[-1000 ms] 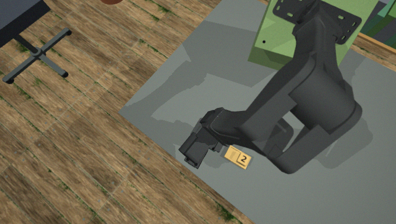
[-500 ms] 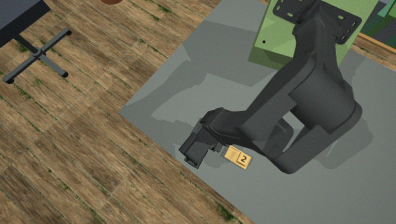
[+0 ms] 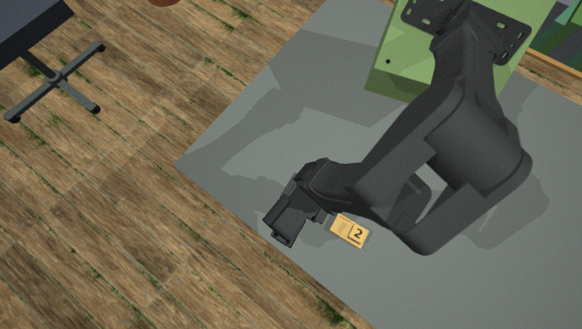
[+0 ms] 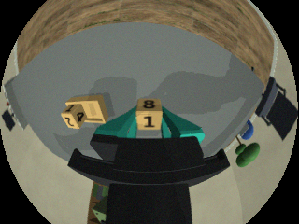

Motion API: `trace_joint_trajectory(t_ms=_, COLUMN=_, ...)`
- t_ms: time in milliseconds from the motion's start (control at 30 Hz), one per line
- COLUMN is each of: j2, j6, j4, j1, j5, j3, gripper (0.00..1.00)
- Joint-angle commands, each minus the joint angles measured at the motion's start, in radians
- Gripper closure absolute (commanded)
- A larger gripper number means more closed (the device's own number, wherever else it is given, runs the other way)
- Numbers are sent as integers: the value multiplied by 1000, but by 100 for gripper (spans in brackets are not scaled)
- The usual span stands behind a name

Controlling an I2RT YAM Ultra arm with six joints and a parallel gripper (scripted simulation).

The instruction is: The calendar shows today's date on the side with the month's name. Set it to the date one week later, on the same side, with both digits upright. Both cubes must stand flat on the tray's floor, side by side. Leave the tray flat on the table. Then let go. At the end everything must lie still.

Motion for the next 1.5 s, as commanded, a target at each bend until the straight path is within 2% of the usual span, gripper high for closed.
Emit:
trace_joint_trajectory(t_ms=0, j2=-3, j6=1, j4=5, j1=-3, j5=1, j3=3, gripper=73)
trace_joint_trajectory(t_ms=467, j2=-3, j6=1, j4=5, j1=-3, j5=1, j3=3, gripper=73)
trace_joint_trajectory(t_ms=500, j2=-3, j6=1, j4=5, j1=-3, j5=1, j3=3, gripper=69)
trace_joint_trajectory(t_ms=633, j2=-3, j6=1, j4=5, j1=-3, j5=1, j3=3, gripper=69)
trace_joint_trajectory(t_ms=667, j2=-3, j6=1, j4=5, j1=-3, j5=1, j3=3, gripper=65)
trace_joint_trajectory(t_ms=733, j2=-3, j6=1, j4=5, j1=-3, j5=1, j3=3, gripper=65)
trace_joint_trajectory(t_ms=767, j2=-3, j6=1, j4=5, j1=-3, j5=1, j3=3, gripper=61)
trace_joint_trajectory(t_ms=933, j2=-3, j6=1, j4=5, j1=-3, j5=1, j3=3, gripper=57)
trace_joint_trajectory(t_ms=967, j2=-3, j6=1, j4=5, j1=-3, j5=1, j3=3, gripper=53)
trace_joint_trajectory(t_ms=1467, j2=-14, j6=-1, j4=-3, j1=-6, j5=-2, j3=-2, gripper=53)
